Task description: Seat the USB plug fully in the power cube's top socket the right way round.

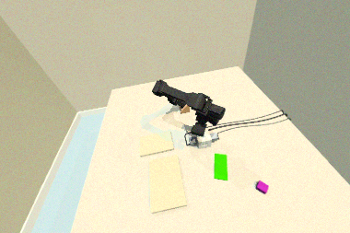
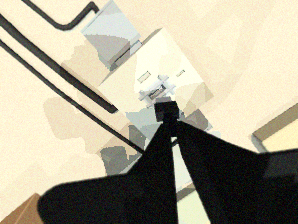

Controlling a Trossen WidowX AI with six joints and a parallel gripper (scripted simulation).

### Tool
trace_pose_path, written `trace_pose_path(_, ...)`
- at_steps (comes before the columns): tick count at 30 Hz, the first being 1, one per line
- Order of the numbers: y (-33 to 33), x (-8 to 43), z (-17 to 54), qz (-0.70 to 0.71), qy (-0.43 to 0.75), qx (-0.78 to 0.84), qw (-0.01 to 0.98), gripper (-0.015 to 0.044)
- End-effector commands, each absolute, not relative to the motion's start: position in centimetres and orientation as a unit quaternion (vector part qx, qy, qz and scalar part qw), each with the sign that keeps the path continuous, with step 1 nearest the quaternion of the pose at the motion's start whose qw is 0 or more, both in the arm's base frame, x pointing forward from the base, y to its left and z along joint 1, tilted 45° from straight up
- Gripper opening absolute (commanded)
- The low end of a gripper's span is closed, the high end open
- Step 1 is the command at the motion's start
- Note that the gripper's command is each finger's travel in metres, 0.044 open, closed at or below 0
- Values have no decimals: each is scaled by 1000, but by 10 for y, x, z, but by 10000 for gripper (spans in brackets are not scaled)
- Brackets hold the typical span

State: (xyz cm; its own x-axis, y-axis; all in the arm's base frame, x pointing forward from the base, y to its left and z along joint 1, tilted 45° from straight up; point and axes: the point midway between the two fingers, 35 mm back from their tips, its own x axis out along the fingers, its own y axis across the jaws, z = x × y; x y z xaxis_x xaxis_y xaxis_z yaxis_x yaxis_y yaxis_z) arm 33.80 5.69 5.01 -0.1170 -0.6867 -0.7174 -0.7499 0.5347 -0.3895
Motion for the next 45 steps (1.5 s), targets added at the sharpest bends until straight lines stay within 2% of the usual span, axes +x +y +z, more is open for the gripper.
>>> trace_pose_path(1, 57, 338, 50, -11, 747, -452, 487, 0)
trace_pose_path(23, 57, 338, 50, -223, 713, -295, 595, 0)
trace_pose_path(45, 57, 338, 50, -416, 621, -114, 655, 0)
